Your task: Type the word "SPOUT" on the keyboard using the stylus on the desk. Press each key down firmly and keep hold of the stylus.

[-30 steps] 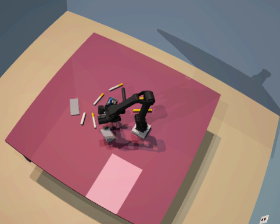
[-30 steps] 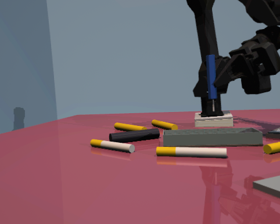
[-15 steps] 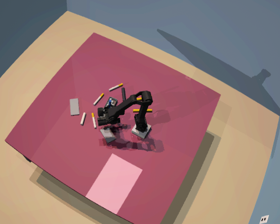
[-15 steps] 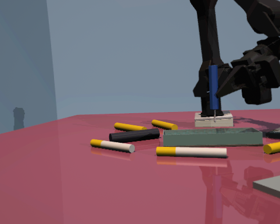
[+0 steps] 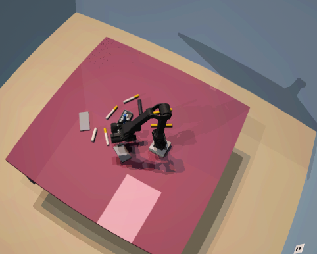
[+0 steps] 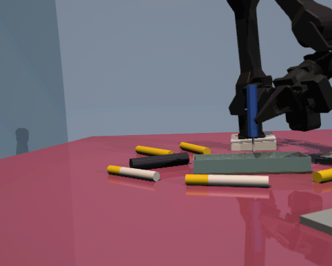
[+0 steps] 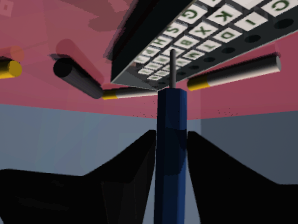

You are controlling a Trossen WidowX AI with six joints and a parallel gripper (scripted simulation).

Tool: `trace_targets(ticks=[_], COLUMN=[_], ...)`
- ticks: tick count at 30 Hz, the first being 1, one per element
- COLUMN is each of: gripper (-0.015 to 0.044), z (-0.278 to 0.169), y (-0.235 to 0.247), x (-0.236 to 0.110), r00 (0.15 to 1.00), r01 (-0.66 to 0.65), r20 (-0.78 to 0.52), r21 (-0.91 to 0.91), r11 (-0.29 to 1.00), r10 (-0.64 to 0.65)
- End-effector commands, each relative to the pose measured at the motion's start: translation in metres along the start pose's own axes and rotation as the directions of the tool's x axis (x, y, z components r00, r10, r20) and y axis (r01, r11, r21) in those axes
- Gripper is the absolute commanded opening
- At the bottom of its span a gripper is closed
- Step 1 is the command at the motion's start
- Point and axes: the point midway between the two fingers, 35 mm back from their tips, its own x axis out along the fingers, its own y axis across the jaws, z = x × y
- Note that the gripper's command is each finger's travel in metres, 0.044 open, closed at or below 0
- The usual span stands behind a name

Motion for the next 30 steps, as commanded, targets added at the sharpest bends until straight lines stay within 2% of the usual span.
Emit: trace_targets(ticks=[1, 30], gripper=[0.0081, 0.0081], z=[0.001, 0.014], y=[0.001, 0.001], x=[0.001, 0.009], r00=[1.0, 1.0], r01=[-0.001, -0.001], r20=[-0.005, -0.005], r21=[-0.006, -0.006], r11=[1.0, 1.0], r10=[0.001, 0.001])
